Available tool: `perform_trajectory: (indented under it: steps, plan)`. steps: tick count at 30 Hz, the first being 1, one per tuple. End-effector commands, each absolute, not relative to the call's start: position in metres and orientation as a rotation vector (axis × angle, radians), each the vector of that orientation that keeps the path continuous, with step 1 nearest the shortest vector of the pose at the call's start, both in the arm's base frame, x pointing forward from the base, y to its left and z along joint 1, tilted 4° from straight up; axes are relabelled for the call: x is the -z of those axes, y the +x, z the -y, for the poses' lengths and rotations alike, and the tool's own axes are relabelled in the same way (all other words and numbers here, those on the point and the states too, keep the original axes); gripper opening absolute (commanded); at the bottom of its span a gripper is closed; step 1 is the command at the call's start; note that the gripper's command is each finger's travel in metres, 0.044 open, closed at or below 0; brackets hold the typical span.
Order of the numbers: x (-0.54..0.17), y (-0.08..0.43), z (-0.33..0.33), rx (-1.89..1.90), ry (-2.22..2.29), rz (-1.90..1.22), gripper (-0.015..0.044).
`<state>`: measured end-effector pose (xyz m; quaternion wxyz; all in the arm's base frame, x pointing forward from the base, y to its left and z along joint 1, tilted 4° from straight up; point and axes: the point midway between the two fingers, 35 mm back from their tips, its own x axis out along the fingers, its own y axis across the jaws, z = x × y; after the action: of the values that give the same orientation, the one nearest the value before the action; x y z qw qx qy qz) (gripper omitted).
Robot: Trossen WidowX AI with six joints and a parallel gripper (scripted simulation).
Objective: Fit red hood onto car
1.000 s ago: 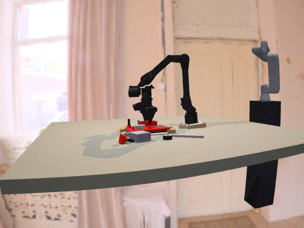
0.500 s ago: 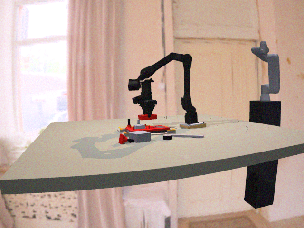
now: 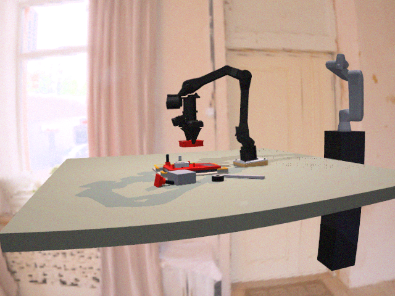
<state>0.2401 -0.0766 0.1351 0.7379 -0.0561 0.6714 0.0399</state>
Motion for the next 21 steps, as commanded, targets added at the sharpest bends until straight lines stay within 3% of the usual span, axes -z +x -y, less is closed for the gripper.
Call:
perform_trajectory:
  steps: [1,21]
  plan:
    - [-0.144,0.24,0.077,-0.086,-0.128,-1.464,0.0]
    - [-0.148,0.262,0.049,-0.098,-0.133,-1.465,0.0]
